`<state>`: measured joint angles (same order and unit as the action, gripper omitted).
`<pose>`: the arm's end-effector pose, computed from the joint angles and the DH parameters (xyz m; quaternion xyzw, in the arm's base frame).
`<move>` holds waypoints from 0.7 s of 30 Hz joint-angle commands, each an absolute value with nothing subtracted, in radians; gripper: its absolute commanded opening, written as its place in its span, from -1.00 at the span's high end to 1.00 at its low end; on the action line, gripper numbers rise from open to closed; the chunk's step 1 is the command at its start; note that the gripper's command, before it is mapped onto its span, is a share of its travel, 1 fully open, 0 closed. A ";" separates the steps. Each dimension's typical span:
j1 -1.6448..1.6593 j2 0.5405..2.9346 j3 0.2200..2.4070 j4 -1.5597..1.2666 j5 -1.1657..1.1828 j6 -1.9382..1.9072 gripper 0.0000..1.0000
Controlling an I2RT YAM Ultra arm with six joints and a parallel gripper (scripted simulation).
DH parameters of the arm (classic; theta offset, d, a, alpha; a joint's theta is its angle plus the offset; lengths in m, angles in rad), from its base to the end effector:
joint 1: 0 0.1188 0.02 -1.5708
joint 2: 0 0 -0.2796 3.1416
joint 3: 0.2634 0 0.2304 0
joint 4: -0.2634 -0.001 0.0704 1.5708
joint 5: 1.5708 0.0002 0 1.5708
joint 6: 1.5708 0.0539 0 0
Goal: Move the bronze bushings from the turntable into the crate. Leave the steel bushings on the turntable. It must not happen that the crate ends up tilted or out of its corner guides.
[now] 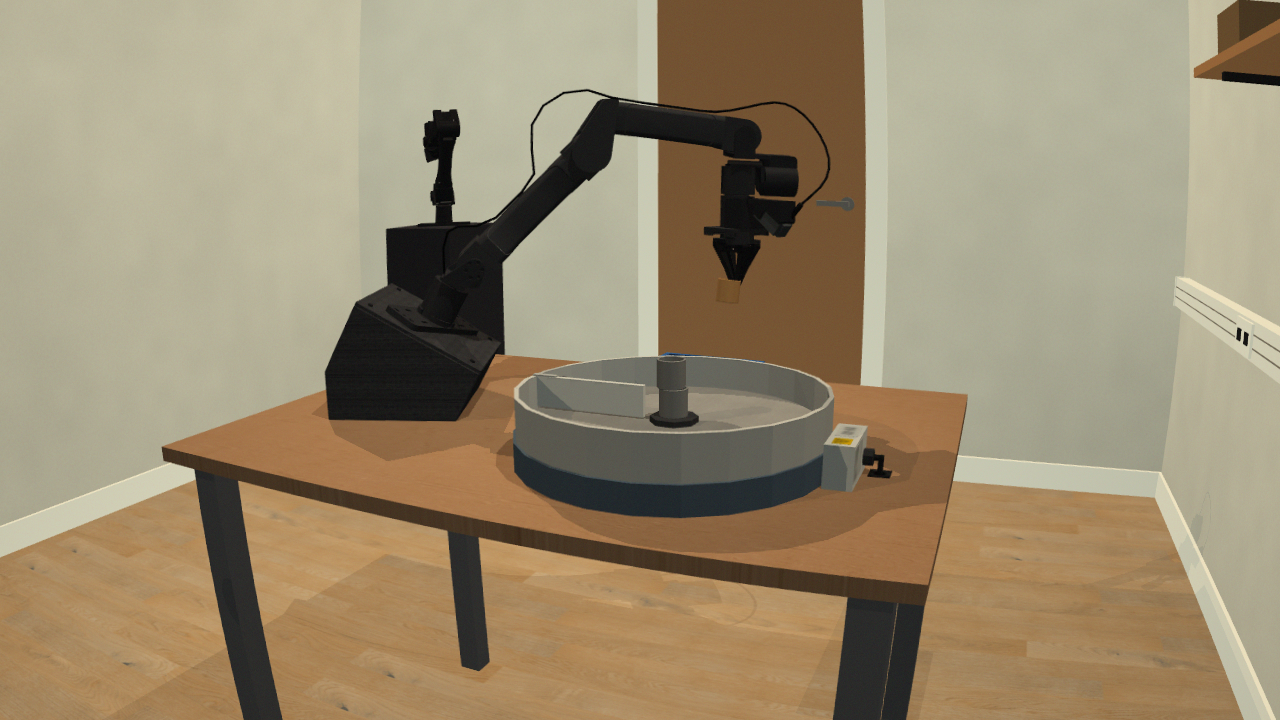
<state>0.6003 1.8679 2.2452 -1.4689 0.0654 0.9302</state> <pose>0.2850 0.1920 0.4136 0.1671 0.9565 0.1414 0.1931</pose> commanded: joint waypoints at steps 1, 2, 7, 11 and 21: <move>0.610 1.846 2.289 -1.482 0.083 0.939 1.00; 0.610 1.846 2.289 -1.482 0.083 0.939 1.00; 0.610 1.847 2.289 -1.482 0.083 0.939 1.00; 0.618 1.862 2.293 -1.484 0.086 0.944 1.00; 0.612 1.843 2.296 -1.485 0.088 0.947 1.00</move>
